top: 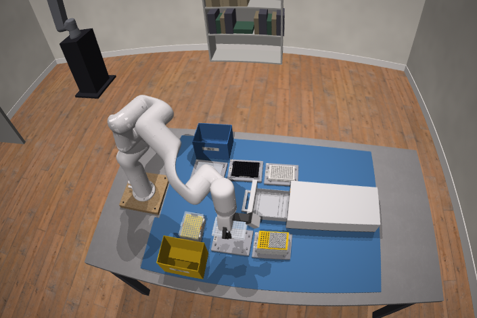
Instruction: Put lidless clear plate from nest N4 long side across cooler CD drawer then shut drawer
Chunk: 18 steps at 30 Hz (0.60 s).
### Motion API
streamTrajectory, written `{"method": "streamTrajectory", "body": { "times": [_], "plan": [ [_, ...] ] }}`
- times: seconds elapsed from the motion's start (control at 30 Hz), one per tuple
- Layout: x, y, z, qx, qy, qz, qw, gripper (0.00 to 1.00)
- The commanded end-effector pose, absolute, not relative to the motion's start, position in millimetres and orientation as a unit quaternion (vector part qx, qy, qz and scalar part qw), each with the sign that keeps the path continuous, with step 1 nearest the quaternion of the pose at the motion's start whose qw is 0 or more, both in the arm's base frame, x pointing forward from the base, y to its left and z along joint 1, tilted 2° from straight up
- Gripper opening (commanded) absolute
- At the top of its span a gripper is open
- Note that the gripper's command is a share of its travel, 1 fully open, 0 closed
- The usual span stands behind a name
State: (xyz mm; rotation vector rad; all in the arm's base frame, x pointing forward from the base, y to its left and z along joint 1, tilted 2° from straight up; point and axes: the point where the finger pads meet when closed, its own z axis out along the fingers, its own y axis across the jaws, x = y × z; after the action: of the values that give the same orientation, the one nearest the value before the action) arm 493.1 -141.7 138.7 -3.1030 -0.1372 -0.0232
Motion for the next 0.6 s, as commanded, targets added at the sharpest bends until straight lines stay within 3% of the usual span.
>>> {"method": "streamTrajectory", "body": {
  "times": [0.0,0.37,0.57],
  "plan": [
    [494.2,-142.3,146.3,-0.999,-0.044,-0.01,0.017,0.0],
    [494.2,-142.3,147.7,-0.999,-0.044,-0.01,0.017,0.0],
    [502.0,-128.3,148.3,-0.989,-0.144,-0.011,0.016,0.0]
  ]
}}
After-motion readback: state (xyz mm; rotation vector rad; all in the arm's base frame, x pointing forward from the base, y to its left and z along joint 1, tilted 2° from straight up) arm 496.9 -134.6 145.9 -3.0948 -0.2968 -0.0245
